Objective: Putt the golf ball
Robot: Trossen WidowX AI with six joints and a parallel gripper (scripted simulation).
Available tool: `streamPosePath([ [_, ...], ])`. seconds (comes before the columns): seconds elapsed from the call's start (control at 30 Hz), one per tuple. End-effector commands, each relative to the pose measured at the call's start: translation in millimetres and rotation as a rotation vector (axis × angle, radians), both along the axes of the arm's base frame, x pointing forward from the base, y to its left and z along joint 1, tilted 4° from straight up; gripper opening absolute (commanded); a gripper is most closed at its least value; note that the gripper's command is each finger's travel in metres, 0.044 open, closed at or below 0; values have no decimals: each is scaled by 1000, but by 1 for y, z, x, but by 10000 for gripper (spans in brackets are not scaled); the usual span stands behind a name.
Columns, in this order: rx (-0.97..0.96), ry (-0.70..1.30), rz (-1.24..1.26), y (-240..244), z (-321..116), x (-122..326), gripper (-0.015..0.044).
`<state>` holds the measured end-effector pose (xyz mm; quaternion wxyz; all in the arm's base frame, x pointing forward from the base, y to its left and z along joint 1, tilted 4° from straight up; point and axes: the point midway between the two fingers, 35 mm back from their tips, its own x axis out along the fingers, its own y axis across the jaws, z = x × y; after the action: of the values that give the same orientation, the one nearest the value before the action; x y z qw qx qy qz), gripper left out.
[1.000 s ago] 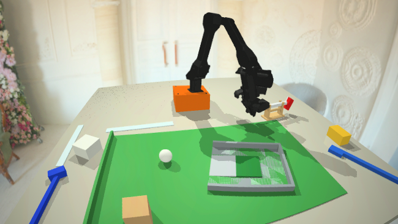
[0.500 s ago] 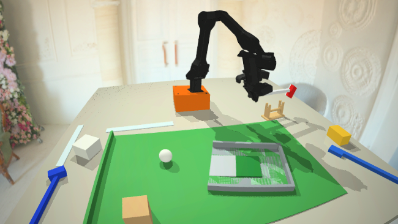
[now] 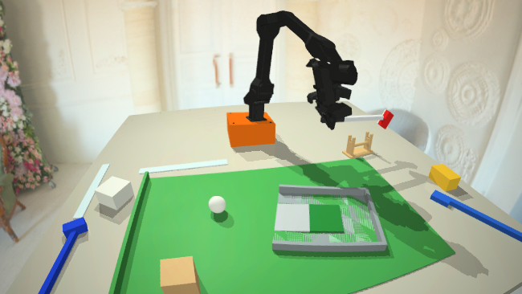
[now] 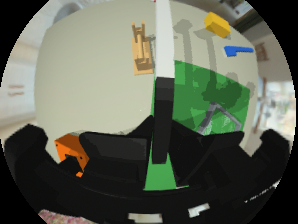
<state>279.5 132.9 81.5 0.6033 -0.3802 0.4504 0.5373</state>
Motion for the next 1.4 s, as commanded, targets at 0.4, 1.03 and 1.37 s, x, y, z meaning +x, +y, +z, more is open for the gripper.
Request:
streamPosePath([
  [0.4,-81,52,-406,-91,-3,11,0],
  [1.03,-137,154,-944,-194,-1,-6,0],
  [1.37,-159,213,-1226,-242,1,-30,0],
])
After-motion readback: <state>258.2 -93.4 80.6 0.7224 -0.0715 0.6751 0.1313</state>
